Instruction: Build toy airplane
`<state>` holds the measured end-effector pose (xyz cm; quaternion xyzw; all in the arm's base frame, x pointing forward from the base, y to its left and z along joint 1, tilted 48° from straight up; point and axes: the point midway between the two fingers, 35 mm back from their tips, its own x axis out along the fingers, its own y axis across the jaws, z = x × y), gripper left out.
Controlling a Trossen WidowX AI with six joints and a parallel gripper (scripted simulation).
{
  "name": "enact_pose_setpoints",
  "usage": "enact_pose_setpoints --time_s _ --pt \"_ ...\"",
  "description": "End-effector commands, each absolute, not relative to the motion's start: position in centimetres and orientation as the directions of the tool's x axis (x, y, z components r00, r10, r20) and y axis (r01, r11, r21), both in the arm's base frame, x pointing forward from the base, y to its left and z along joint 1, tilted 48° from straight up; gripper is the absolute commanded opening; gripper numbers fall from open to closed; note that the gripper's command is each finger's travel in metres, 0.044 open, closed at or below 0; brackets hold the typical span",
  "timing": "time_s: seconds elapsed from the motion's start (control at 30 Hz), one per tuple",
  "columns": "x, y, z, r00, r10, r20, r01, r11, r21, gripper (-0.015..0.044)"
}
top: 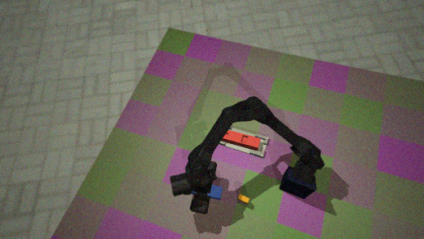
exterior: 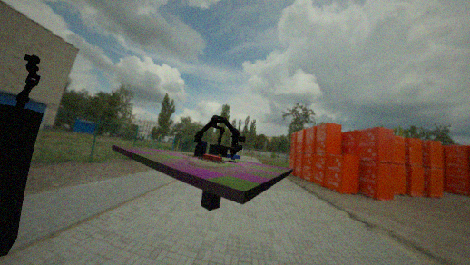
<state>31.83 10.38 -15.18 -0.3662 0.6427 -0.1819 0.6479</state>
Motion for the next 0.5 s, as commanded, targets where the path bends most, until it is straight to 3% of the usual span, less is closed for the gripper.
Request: enact_pose_setpoints --time_s 0.0,0.47 --pt "32.0 11.6 -14.1 0.110 -0.700 -0.705 -0.227 0.673 -0.704 0.0000" --pt "31.5 14.6 -11.1 0.090 -0.708 -0.700 -0.229 0.670 -0.706 0.0000"
